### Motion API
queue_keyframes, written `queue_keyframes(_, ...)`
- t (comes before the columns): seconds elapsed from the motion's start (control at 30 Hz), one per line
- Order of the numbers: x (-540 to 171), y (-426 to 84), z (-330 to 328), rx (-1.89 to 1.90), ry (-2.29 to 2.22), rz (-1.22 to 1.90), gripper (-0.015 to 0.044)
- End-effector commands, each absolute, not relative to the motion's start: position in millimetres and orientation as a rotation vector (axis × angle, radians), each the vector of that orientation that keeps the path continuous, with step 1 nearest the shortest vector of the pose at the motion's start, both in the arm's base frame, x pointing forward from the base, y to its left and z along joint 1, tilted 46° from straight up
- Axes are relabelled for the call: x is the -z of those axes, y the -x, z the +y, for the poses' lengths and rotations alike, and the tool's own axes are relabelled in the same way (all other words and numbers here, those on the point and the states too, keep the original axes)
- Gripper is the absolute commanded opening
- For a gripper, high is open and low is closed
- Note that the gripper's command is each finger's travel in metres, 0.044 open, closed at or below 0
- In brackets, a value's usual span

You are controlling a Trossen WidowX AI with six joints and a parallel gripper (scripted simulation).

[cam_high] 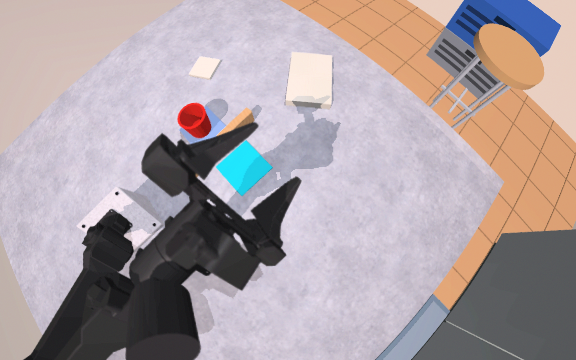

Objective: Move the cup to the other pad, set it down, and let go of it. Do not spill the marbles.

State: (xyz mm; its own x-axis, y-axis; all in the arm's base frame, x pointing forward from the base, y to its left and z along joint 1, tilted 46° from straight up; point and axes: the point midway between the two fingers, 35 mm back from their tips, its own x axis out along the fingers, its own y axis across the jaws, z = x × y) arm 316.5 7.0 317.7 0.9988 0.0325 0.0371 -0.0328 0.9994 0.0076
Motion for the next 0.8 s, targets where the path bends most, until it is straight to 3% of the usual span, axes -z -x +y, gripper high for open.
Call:
queue_keyframes(0.0,-315.1,-318.2,7.9,-0.034,-0.021,-0.024,0.0374)
queue_keyframes(0.3,-188.7,-365.8,55.5,0.124,-0.527,0.567,0.0148)
queue_keyframes(0.53,-93.5,-359.1,81.5,0.561,-0.743,0.891,0.0148)
queue_keyframes(0.77,-27.9,-328.0,95.1,1.044,-0.752,0.935,0.0148)
